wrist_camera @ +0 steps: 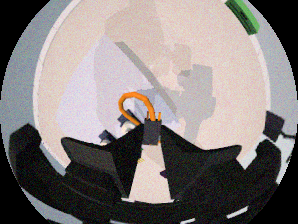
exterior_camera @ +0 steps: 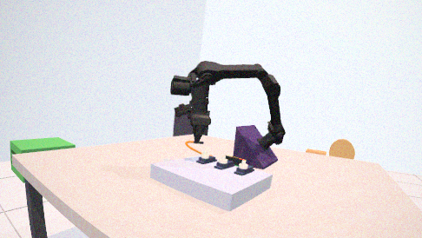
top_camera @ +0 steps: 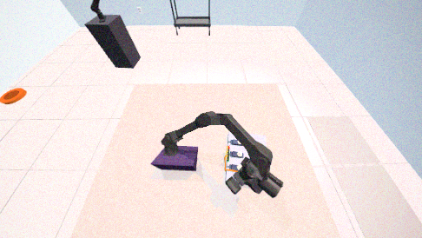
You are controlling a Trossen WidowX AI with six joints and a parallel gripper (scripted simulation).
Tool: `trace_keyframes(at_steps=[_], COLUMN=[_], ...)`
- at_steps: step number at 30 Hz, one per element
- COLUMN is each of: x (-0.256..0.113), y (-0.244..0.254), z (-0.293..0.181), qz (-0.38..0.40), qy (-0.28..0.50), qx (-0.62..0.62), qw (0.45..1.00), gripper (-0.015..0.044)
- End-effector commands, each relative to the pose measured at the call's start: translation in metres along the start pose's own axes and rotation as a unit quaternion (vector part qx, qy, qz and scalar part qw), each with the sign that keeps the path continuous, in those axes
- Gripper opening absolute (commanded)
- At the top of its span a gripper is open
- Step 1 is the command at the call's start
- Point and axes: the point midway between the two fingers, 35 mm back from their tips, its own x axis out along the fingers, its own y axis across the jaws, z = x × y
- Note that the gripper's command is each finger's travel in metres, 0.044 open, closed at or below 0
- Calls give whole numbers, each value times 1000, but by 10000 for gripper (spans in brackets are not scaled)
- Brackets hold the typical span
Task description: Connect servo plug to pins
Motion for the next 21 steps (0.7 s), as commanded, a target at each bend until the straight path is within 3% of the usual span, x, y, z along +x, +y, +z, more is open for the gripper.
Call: trace_keyframes(at_steps=[1, 21], x=[-6, -13], y=[5, 20], z=[-11, -67], qz=[-1, 0], qy=[-3, -2], qx=[59, 377], qw=[998, 926], gripper=[0, 0])
